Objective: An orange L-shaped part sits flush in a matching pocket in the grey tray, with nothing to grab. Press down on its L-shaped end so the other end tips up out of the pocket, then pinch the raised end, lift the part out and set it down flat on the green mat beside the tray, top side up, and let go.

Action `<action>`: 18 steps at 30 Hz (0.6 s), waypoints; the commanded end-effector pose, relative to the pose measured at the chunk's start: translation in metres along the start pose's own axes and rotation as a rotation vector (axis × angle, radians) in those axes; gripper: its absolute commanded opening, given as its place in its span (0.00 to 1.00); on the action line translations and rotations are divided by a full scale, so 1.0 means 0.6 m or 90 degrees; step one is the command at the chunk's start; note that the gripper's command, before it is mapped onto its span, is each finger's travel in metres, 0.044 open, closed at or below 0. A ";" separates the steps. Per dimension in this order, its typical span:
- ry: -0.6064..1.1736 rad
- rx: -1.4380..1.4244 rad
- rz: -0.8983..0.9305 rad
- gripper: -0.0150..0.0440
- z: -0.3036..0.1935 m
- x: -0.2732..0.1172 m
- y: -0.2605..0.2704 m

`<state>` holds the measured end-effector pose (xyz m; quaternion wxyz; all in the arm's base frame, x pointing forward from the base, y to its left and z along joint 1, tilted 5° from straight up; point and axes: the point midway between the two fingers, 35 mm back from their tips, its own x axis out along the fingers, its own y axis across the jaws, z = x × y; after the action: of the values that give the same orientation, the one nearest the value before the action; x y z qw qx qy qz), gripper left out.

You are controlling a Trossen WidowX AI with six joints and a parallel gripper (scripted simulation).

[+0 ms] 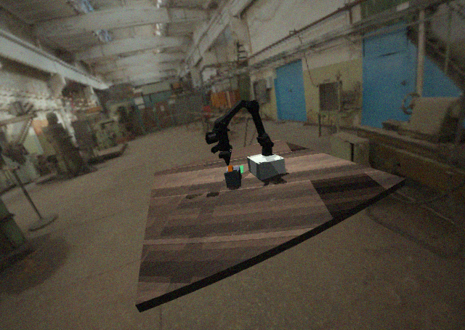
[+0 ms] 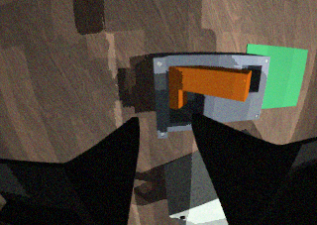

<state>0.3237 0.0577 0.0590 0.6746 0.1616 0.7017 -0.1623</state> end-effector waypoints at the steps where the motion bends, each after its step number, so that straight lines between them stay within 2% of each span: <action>1: 0.000 0.000 0.000 0.56 0.000 0.000 0.000; 3: 0.000 0.000 0.000 0.56 0.000 0.000 0.000; 7: 0.000 -0.089 -0.001 0.73 0.003 0.000 -0.012; 18: 0.009 -0.658 -0.006 0.73 0.014 -0.003 -0.086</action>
<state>0.3218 0.0325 0.0634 0.6969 -0.0248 0.7160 0.0322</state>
